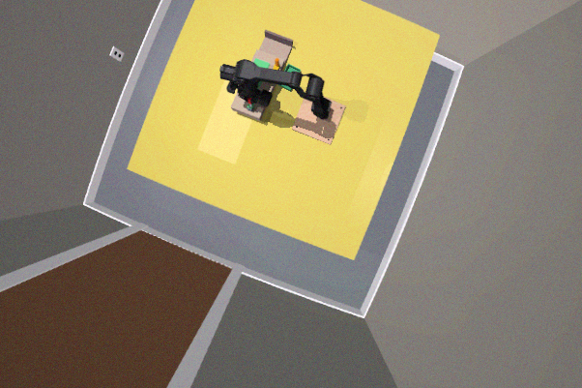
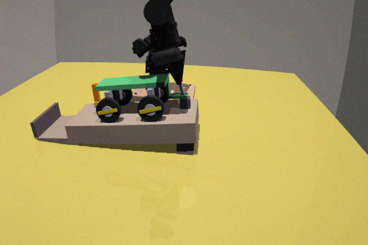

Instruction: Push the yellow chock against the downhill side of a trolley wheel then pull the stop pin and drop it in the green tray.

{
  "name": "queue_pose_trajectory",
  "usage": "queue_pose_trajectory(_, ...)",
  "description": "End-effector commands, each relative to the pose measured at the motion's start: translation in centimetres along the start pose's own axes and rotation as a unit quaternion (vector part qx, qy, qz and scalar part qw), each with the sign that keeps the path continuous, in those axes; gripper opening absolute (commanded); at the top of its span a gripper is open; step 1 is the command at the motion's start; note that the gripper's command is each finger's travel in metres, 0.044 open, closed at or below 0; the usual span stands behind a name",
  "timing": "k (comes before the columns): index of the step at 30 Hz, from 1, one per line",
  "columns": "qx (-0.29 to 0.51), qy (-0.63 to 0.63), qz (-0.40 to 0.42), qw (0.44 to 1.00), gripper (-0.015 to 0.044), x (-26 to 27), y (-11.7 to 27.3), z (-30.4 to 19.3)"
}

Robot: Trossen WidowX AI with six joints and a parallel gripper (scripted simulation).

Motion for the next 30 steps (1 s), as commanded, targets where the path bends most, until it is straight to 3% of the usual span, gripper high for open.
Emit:
queue_pose_trajectory(1, 0.001, 0.002, 0.002, 1.000, 0.0000, 0.0, 0.5, -0.1)
queue_pose_trajectory(30, 0.001, 0.002, 0.002, 1.000, 0.0000, 0.0, 2.0, -0.3)
Point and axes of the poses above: the point midway between the two fingers, 35 mm back from their tips, its own y axis back along the fingers, its own x axis across the jaws, z = x × y, the point moved 3 cm from there along y, back along the fingers, and after that the axes turned 9 degrees about y, right-handed, at the moved point
